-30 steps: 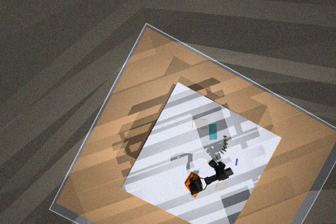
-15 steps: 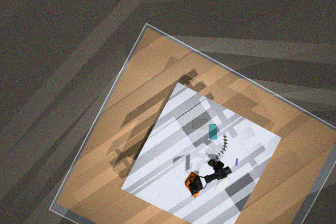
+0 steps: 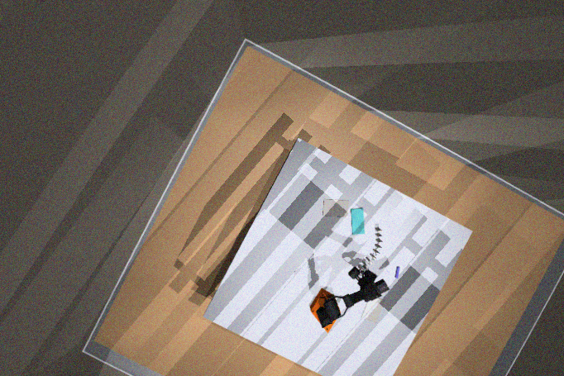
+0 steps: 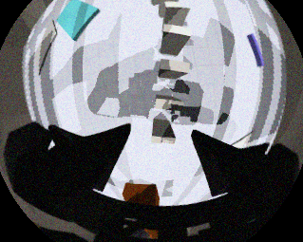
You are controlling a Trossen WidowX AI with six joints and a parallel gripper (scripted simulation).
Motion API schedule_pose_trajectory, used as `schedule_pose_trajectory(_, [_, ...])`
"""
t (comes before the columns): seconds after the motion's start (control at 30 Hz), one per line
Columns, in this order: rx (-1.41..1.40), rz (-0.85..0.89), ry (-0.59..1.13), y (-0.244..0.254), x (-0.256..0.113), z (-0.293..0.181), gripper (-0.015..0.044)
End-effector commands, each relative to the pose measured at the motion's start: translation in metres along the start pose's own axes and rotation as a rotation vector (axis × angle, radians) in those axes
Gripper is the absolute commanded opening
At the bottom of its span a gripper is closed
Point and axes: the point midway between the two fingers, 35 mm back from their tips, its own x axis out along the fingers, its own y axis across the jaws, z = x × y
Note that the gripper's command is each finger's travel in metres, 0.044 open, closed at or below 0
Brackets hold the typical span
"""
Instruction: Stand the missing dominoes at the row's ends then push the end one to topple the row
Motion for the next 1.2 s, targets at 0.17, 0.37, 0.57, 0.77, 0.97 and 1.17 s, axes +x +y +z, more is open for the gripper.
schedule_pose_trajectory(0.17, [0.040, -0.003, -0.007, -0.003, -0.049, 0.007, 0.0440])
schedule_pose_trajectory(0.37, [0.003, -0.006, 0.000, -0.001, -0.128, 0.001, 0.0440])
schedule_pose_trajectory(0.57, [0.001, -0.005, 0.000, -0.001, -0.131, 0.001, 0.0440])
schedule_pose_trajectory(0.77, [-0.363, -0.004, 0.001, -0.001, -0.115, -0.007, 0.0309])
schedule_pose_trajectory(0.97, [-0.988, 0.000, 0.002, 0.000, -0.090, -0.024, 0.0151])
schedule_pose_trajectory(1.17, [-1.543, 0.004, 0.002, 0.002, -0.068, -0.040, 0.0000])
